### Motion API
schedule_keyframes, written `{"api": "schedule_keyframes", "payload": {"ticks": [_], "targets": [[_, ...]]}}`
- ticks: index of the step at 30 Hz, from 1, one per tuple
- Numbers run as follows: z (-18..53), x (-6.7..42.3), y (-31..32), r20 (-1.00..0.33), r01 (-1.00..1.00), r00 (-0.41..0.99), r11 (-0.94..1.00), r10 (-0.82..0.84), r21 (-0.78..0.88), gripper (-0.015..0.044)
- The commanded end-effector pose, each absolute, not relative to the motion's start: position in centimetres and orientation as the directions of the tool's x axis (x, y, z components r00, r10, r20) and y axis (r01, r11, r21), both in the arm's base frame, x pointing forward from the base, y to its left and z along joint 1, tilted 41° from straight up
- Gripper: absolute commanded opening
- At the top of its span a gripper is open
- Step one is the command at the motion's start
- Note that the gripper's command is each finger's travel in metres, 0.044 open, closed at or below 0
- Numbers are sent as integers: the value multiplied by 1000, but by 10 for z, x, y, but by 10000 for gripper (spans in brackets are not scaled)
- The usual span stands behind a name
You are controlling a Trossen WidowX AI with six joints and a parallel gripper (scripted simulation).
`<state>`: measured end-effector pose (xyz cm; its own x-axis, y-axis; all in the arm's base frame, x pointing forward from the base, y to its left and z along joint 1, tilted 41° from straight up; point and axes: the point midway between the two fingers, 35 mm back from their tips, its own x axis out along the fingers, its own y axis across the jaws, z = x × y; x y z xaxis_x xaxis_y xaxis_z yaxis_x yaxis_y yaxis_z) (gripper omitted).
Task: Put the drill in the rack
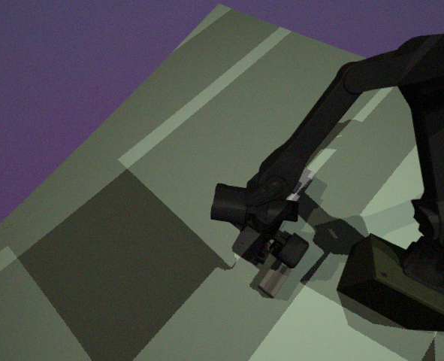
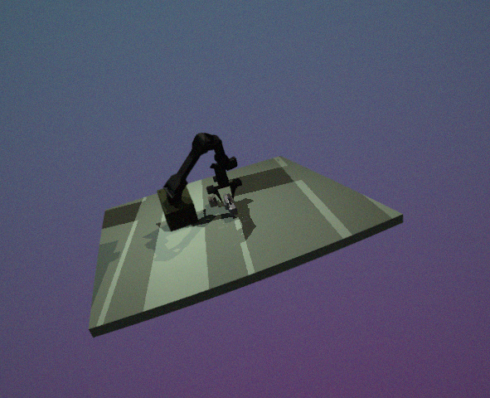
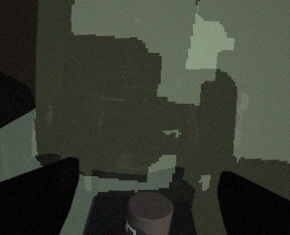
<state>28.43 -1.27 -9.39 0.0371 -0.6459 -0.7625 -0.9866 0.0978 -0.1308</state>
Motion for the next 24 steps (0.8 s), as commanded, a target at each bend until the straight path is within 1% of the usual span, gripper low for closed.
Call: {"api": "schedule_keyframes", "payload": {"ticks": [1,7,14,24], "targets": [[-94,284,-12,-763,-986,37,98,-646,-132,204],[-94,284,-12,-763,-986,37,98,-646,-132,46],[-94,284,-12,-763,-986,37,98,-646,-132,0],[-99,285,-5,-760,-988,34,94,-649,-124,0]]}}
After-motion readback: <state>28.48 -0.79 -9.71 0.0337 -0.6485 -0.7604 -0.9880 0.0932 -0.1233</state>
